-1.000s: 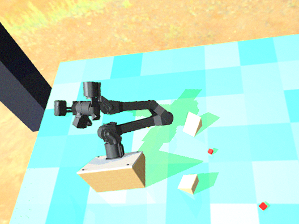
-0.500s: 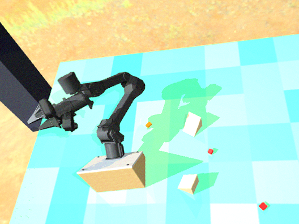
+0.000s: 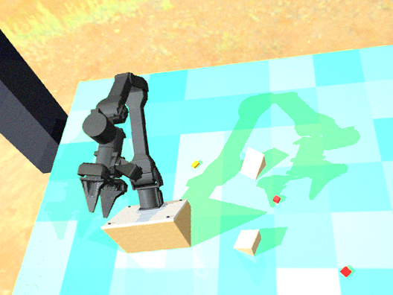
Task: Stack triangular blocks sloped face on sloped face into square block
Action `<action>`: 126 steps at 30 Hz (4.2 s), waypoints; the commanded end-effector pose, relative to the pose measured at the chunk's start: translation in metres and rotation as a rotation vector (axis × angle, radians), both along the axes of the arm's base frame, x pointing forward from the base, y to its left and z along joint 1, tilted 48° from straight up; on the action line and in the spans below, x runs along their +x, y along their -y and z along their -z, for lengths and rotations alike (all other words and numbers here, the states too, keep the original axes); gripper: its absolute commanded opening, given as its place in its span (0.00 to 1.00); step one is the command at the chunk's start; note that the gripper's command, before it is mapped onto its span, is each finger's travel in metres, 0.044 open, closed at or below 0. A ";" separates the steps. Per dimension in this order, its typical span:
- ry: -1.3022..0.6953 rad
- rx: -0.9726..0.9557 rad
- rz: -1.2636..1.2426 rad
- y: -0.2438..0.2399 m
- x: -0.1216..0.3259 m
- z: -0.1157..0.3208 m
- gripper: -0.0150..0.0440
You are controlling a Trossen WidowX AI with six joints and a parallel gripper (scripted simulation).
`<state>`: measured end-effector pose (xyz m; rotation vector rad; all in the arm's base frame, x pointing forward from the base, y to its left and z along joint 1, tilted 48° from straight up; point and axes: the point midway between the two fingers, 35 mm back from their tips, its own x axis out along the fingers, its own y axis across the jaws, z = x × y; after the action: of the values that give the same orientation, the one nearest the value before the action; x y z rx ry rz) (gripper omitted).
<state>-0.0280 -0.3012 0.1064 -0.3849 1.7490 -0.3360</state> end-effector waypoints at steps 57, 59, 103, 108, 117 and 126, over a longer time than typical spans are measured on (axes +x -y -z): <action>0.131 1.186 0.635 -0.188 0.314 0.179 1.00; 0.131 1.187 0.635 -0.190 0.314 0.181 1.00; 0.129 1.195 0.634 -0.239 0.315 0.215 0.73; 0.129 1.195 0.634 -0.239 0.315 0.215 0.68; 0.129 1.194 0.634 -0.237 0.315 0.214 0.41; 0.129 1.192 0.632 -0.216 0.313 0.195 0.25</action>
<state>0.2846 -0.0776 -0.0946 1.0388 1.6072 0.2729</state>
